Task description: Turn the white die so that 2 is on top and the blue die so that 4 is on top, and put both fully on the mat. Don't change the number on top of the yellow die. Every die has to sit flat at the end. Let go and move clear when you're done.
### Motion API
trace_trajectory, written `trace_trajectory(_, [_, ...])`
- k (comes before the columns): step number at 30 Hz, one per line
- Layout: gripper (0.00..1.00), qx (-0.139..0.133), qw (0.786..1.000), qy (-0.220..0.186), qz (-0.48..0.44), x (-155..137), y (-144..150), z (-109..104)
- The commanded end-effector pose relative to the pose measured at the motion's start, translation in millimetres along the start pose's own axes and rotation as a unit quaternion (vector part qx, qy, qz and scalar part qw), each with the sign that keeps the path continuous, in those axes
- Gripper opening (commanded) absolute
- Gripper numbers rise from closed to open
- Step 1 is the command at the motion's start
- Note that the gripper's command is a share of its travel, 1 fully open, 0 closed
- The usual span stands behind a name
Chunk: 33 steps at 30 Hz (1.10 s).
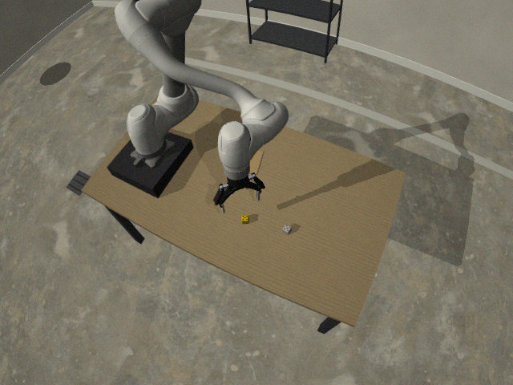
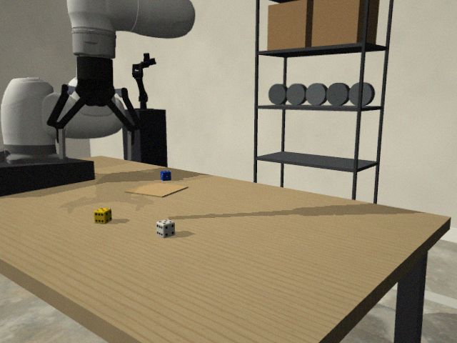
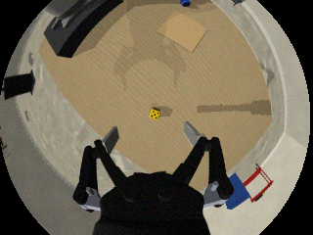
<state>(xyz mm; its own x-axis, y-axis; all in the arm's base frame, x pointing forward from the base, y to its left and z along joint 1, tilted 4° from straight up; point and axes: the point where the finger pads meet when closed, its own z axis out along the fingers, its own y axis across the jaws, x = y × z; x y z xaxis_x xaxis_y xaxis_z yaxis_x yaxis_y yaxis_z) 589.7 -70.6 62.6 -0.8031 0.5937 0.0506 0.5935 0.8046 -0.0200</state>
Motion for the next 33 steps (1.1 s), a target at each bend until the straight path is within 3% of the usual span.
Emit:
trace_trajectory(1, [1.00, -0.018, 1.000, 0.009, 0.024, -12, -3, 2])
trace_trajectory(21, [1.00, -0.023, 0.999, 0.011, 0.033, -17, -5, 3])
trace_trajectory(33, [1.00, -0.023, 0.999, 0.011, 0.033, -17, -1, 59])
